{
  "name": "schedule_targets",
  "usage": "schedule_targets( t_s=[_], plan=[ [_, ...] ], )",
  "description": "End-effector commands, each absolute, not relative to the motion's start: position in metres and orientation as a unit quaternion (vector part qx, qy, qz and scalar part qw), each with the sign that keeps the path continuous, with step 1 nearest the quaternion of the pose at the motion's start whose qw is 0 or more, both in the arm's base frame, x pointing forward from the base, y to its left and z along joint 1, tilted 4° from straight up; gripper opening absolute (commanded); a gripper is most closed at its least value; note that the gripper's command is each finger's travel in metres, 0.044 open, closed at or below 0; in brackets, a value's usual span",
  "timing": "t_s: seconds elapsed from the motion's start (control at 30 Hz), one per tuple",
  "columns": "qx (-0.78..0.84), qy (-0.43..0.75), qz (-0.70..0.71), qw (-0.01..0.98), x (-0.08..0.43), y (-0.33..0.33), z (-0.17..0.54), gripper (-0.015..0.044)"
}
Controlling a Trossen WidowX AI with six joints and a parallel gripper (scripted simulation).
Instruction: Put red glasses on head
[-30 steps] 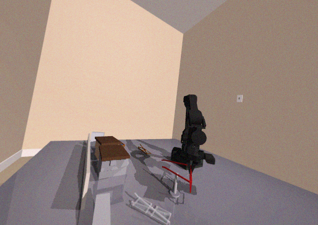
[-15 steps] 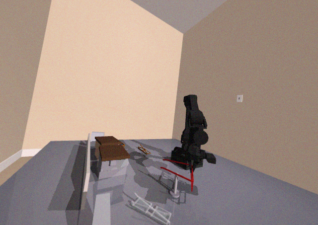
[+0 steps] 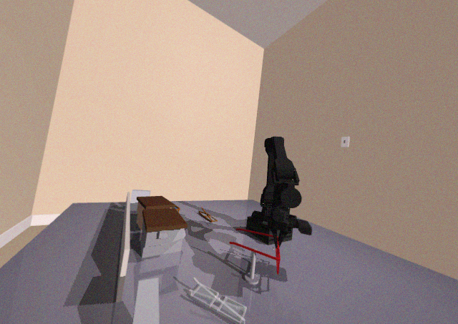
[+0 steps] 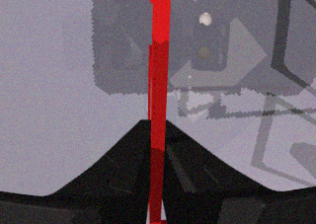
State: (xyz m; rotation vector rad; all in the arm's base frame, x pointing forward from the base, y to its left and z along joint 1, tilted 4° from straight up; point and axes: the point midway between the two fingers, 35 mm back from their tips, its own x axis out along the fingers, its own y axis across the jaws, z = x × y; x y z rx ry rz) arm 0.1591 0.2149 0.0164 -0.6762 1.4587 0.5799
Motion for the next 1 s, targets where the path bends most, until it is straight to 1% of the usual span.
schedule_targets(
  t_s=[0.0,0.97],
  plan=[
    [-0.297,0.647,0.256,0.654,0.1548,0.2122,0.015,0.0],
    [-0.297,0.647,0.256,0.654,0.147,0.2072,0.0148,0.0]
  ],
)
